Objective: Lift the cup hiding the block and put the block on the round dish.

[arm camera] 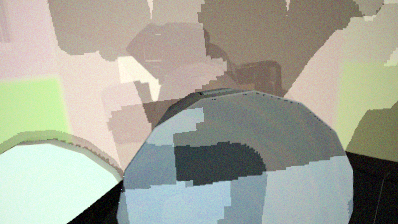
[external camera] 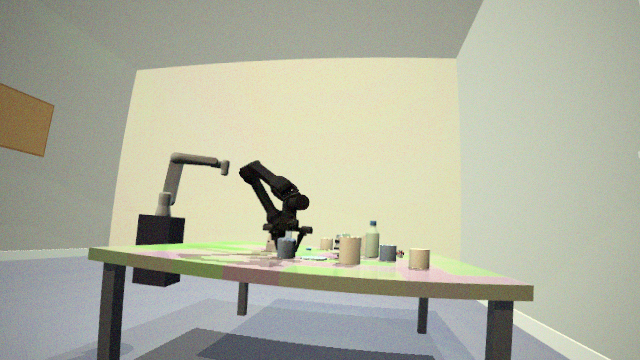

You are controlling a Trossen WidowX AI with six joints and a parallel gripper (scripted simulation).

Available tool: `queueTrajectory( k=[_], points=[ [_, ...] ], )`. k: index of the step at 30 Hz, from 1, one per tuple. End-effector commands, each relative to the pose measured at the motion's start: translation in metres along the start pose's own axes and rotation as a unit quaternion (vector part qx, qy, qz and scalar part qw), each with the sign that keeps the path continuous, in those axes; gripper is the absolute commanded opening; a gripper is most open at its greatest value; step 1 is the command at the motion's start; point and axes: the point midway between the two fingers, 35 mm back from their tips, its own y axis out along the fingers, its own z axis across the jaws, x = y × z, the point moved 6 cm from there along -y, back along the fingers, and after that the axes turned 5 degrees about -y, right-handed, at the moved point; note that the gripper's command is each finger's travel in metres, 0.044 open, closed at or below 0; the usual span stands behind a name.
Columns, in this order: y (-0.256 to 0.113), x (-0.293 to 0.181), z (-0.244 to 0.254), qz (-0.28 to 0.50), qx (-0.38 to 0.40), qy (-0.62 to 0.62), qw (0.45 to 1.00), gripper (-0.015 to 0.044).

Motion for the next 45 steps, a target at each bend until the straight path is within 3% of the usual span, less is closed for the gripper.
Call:
queueTrajectory(
  k=[1,12,17,22,29,33,45],
  points=[
    [0.0,0.0,0.0,0.0,0.0,0.002,1.0,0.0157],
    [-0.006,0.0,0.001,0.002,0.0,0.003,1.0,0.044],
    [-0.049,0.0,0.001,0.004,0.002,0.0,1.0,0.044],
    [-0.055,0.0,0.0,0.003,0.002,-0.001,1.0,0.044],
    [-0.063,0.003,0.005,0.013,0.037,0.036,0.999,0.026],
    [-0.065,0.005,0.016,0.021,0.041,0.034,0.998,0.026],
    [-0.081,-0.032,0.147,0.05,0.022,-0.051,0.997,0.026]
  ],
)
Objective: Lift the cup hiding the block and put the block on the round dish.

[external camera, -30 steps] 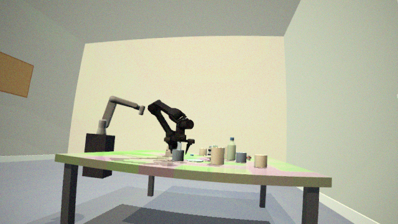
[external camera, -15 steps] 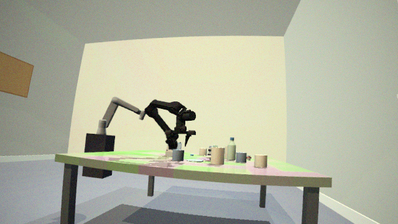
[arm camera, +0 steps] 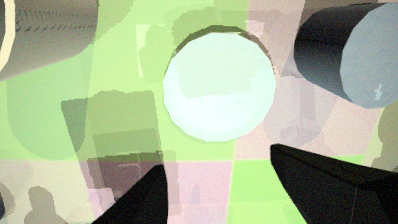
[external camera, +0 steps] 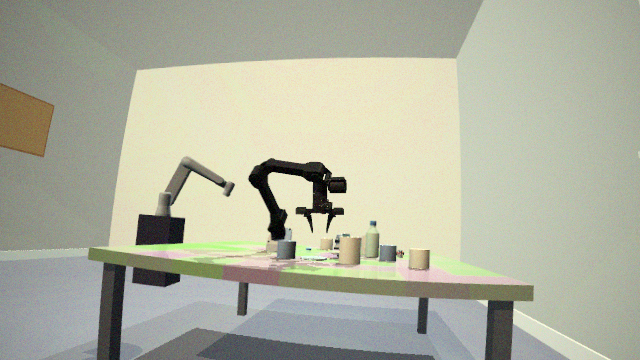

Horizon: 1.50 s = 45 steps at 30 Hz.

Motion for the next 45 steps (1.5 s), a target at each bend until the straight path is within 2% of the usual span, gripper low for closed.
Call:
queueTrajectory(
  k=[1,8,11,45],
  points=[
    [-0.003,-0.021,0.042,-0.004,-0.013,-0.027,1.0,0.026],
    [-0.012,-0.089,0.115,-0.032,-0.029,-0.079,0.996,0.026],
    [-0.014,-0.106,0.127,-0.041,-0.031,-0.089,0.995,0.026],
    [0.037,-0.102,0.124,-0.043,-0.031,-0.088,0.995,0.026]
  ],
)
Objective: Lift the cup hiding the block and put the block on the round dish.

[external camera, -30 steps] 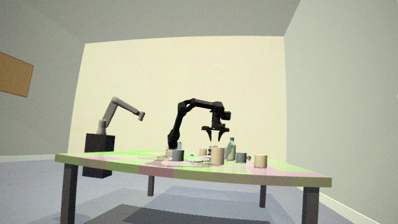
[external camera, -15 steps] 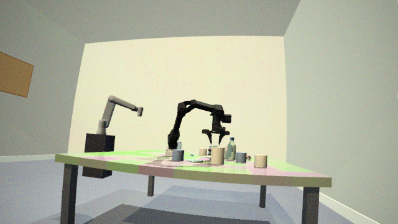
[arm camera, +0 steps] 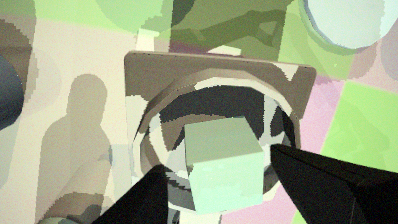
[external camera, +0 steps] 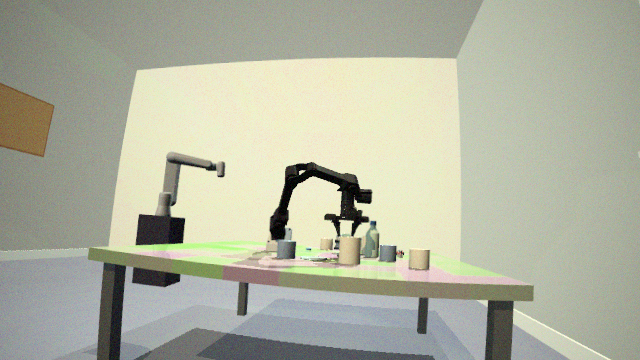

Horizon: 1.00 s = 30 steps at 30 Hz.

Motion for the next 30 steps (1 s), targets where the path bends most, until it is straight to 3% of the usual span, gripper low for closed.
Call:
queueTrajectory(
  k=[1,5,12,16,30],
  points=[
    [0.002,0.002,-0.001,-0.004,0.002,-0.001,1.0,0.026],
    [0.002,0.002,-0.001,-0.004,0.002,-0.001,1.0,0.0155],
    [0.002,0.002,-0.001,-0.004,0.002,-0.001,1.0,0.0108],
    [-0.008,0.001,-0.001,-0.005,0.008,-0.006,1.0,0.0003],
    [-0.091,-0.001,-0.011,-0.012,0.052,-0.047,0.997,0.0]
  ],
)
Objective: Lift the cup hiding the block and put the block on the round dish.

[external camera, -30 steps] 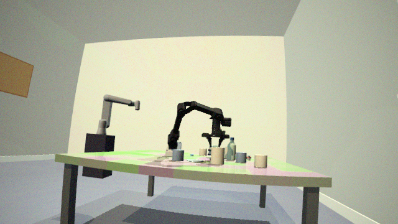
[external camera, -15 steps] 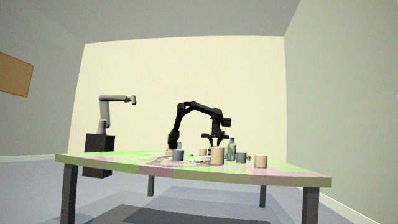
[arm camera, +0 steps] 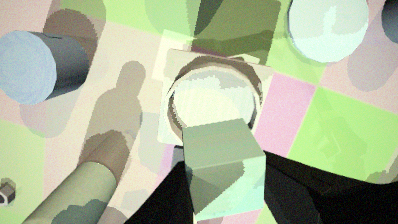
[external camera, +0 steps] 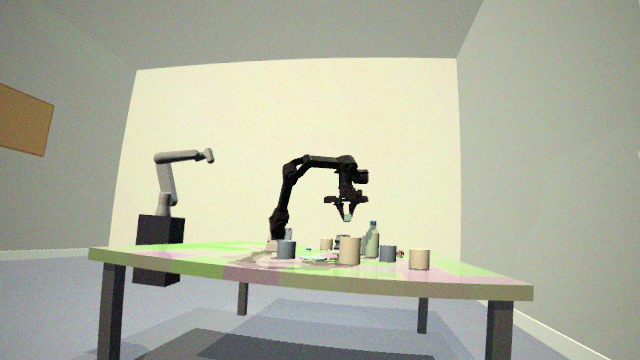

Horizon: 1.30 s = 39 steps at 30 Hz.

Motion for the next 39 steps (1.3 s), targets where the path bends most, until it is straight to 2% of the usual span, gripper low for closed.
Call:
queueTrajectory(
  k=[1,25,39],
  points=[
    [-0.012,0.001,-0.003,0.002,0.008,0.002,1.0,0.0],
    [0.046,0.051,-0.094,0.025,-0.01,0.017,0.999,0.0],
    [0.076,0.059,-0.16,0.009,-0.044,0.046,0.998,0.0]
  ],
)
